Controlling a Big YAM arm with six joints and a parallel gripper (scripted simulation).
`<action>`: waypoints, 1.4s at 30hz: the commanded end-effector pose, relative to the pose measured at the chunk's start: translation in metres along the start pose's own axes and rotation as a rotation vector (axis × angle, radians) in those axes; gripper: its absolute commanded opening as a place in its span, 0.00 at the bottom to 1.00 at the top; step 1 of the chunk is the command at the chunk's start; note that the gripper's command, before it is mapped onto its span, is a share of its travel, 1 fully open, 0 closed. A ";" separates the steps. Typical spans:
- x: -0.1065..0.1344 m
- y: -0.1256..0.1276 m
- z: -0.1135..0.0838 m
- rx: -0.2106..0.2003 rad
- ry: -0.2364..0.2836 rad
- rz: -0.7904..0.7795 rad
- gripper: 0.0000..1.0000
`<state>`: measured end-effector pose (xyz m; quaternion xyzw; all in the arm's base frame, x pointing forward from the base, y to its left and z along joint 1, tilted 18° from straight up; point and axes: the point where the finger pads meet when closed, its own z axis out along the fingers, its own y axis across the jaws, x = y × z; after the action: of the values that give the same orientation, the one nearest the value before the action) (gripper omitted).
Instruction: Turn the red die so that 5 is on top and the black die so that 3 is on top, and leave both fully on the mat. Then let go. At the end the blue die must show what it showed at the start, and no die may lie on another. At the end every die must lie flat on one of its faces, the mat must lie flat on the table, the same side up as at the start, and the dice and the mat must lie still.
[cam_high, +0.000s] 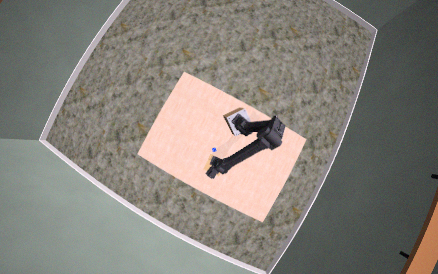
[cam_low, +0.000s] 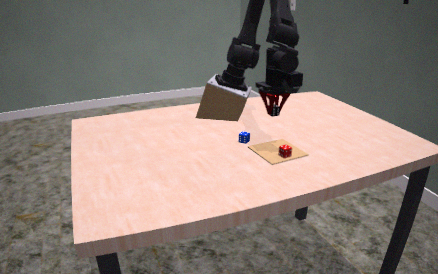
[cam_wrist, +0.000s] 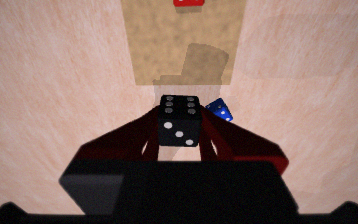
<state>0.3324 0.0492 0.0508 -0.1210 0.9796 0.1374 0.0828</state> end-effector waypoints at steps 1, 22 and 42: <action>-0.007 -0.003 -0.003 0.011 -0.002 0.096 0.25; -0.002 0.001 0.027 0.009 0.002 0.084 0.25; 0.000 0.002 0.094 0.008 0.003 0.084 0.25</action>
<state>0.3393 0.0741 -0.0379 -0.0818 0.9849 0.1375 0.0660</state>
